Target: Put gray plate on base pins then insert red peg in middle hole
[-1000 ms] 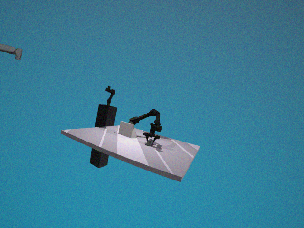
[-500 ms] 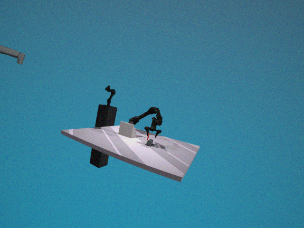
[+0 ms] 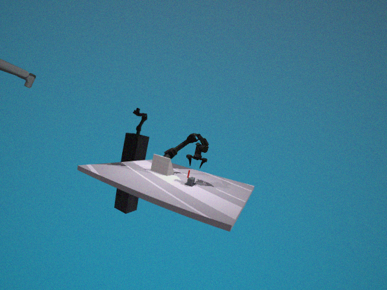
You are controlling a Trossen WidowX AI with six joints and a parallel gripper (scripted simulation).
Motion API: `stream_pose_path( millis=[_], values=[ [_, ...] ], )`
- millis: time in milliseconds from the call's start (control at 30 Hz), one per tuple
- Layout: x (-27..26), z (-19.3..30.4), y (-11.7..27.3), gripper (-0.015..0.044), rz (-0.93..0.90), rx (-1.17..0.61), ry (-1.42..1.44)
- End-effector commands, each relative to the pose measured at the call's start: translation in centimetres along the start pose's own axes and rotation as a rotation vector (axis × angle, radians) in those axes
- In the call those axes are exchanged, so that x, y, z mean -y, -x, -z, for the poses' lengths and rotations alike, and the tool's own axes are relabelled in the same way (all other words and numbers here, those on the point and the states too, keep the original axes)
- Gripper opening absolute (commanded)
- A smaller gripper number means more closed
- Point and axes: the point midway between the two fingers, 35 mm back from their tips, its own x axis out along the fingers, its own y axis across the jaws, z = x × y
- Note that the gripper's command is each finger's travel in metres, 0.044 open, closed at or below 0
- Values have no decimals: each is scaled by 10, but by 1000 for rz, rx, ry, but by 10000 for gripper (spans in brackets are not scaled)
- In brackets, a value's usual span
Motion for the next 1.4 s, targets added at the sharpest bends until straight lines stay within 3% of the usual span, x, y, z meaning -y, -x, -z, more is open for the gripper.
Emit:
stream_pose_path(
  millis=[0, 333, 1367],
  values=[
    [10, 53, 3, 440, -2, -1, 96],
    [68, 155, -8, 440, -3, -15, 319],
    [68, 150, -72, 440, -4, -13, 325]
  ],
)
